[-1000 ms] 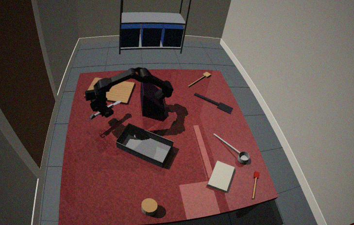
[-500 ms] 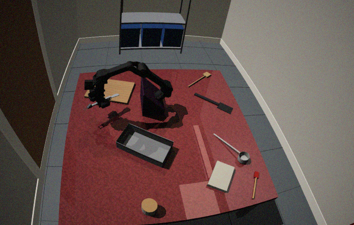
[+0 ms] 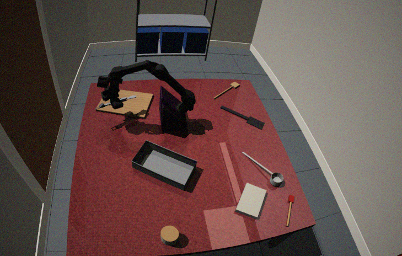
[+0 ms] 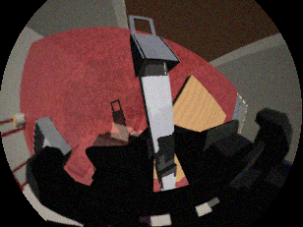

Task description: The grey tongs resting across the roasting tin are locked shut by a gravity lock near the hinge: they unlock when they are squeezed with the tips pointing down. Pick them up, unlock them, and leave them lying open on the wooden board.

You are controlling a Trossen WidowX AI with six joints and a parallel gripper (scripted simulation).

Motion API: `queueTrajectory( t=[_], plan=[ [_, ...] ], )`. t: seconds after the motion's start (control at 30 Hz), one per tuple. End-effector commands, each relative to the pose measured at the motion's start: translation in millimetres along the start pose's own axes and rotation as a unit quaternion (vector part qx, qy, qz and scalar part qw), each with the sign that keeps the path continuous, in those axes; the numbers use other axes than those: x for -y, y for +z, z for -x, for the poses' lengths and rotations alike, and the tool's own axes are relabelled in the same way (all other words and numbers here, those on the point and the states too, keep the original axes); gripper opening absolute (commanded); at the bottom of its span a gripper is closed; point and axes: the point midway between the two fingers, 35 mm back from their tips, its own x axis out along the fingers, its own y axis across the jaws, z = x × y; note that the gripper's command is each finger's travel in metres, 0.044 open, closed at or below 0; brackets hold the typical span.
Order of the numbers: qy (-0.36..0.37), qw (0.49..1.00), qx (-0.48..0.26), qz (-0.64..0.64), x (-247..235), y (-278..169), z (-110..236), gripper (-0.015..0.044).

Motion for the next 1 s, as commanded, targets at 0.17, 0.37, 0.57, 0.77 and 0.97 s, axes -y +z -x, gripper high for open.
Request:
queueTrajectory(
  t=[0.17, 0.37, 0.57, 0.77, 0.97],
  plan=[
    [-0.015, 0.999, -0.017, -0.043, 61.8, -41.9, -5.9, -0.015],
    [-0.02, 0.997, -0.034, -0.071, 96.8, -75.1, -14.2, -0.015],
    [-0.022, 0.994, -0.048, -0.092, 120.3, -102.2, -21.9, -0.015],
    [-0.021, 0.994, -0.046, -0.093, 120.4, -102.1, -21.7, -0.015],
    [-0.011, 0.994, 0.001, -0.105, 122.6, -99.1, -17.7, -0.015]
  ],
)
